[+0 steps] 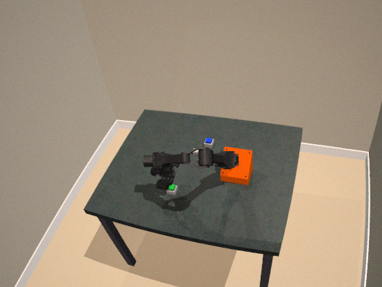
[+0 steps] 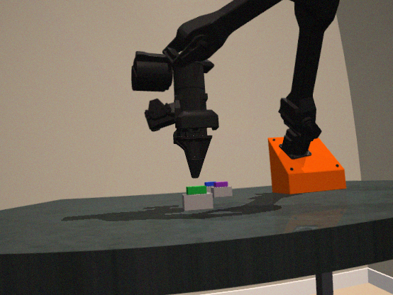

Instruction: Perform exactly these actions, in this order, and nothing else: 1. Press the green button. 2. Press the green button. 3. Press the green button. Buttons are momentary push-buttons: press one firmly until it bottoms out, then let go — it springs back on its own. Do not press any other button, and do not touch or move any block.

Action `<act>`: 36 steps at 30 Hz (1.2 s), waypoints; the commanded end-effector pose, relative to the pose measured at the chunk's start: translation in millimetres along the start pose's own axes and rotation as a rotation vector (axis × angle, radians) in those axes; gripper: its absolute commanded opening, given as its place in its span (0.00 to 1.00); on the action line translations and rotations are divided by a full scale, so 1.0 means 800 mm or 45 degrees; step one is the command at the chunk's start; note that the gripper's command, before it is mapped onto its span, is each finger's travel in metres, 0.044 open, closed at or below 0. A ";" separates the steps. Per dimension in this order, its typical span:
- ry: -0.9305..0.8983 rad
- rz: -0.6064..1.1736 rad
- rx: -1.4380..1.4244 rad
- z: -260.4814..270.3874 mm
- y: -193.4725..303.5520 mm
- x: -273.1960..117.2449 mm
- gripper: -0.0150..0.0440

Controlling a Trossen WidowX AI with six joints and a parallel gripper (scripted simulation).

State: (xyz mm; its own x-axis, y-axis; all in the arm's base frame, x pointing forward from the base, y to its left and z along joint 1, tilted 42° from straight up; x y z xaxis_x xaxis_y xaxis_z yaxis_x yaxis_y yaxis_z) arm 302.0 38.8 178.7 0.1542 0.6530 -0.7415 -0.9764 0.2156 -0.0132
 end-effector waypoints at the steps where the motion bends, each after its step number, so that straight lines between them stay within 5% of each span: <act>1: -0.007 -0.002 -0.008 0.002 0.000 -0.014 0.29; 36: -0.009 -0.002 -0.008 0.002 0.000 0.029 0.29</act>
State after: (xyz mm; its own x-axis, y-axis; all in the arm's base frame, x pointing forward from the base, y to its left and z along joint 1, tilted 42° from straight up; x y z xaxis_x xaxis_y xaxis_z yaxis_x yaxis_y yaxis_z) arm 306.3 54.6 164.4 0.1598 0.6613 -0.7329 -0.9773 0.2106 -0.0230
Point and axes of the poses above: the point midway between the two fingers, 35 mm back from their tips, its own x axis out along the fingers, its own z axis across the jaws, y = z × x, the point moved 8 cm from there along -x, back along the fingers, and after that the axes turned 1 degree about x, right-handed, at the moved point
